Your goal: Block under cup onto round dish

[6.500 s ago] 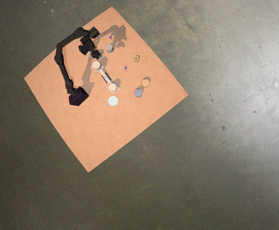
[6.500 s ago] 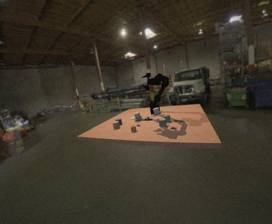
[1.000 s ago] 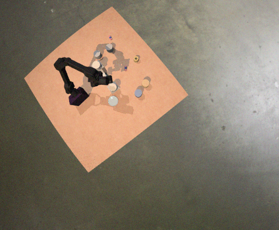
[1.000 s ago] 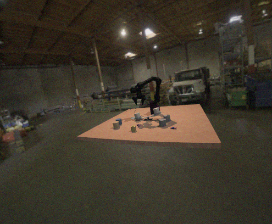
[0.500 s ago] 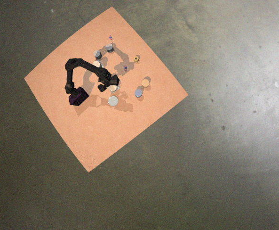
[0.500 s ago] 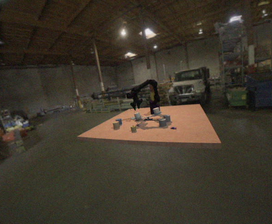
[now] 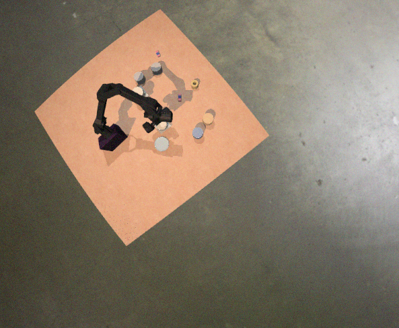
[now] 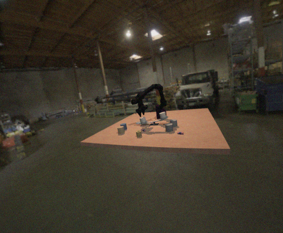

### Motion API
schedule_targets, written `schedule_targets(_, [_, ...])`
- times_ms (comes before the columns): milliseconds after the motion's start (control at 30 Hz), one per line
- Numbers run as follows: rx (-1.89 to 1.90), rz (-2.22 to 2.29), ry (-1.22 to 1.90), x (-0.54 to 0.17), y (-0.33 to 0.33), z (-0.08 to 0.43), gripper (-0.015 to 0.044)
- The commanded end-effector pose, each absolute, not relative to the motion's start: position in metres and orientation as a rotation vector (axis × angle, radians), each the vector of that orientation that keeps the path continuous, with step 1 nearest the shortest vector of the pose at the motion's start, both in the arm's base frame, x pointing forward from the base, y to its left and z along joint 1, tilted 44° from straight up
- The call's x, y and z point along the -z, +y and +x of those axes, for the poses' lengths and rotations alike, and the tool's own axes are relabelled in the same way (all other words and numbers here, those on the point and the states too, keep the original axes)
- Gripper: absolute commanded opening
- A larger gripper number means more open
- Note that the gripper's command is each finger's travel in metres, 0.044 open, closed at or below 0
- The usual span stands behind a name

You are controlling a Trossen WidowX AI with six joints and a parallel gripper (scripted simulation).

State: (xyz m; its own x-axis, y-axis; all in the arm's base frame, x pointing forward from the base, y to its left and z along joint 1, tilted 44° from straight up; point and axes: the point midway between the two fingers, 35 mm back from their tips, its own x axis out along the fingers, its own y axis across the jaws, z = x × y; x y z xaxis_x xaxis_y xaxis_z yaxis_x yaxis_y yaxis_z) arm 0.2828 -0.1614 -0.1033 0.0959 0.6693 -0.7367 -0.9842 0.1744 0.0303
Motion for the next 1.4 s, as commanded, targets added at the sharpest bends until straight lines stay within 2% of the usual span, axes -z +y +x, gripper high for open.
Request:
schedule_targets(0, [-1.321, -0.544, 0.708, 0.107, -0.157, 0.283, 0.0440])
schedule_targets(1300, [-1.321, -0.543, 0.705, 0.151, -0.116, 0.289, 0.0440])
schedule_targets(1367, [-1.321, -0.543, 0.705, 0.151, -0.116, 0.289, 0.0387])
